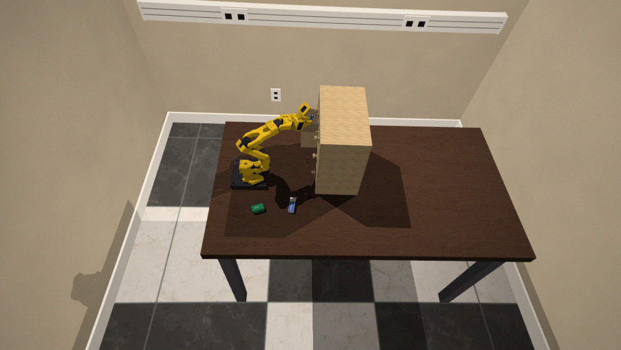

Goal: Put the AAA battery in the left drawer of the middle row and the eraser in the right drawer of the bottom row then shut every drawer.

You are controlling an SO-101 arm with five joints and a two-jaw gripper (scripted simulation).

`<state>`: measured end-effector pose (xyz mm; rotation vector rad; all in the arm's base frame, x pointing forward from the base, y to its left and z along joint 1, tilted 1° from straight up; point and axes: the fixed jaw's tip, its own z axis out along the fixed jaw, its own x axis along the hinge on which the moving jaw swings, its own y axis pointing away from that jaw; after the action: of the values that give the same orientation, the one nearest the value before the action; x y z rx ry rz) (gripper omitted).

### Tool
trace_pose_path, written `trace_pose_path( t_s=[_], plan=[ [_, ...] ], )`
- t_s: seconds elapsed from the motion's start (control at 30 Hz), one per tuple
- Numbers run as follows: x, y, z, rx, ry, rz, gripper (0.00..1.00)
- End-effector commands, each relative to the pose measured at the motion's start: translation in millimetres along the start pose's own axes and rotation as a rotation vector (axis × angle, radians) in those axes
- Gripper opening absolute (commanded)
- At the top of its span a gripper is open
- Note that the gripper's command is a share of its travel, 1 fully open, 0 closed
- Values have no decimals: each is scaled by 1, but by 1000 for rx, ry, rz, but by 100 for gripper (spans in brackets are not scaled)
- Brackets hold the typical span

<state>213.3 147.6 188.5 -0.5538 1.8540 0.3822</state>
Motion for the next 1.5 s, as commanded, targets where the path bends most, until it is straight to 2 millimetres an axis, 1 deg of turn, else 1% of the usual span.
trace_pose_path(
  t_s=[0.0,0.93,1.47],
  plan=[
    [1,1,-1,-3,-6,9,0],
    [2,1,-2,-5,-6,9,0],
    [2,1,-2,-5,-6,9,6]
  ],
)
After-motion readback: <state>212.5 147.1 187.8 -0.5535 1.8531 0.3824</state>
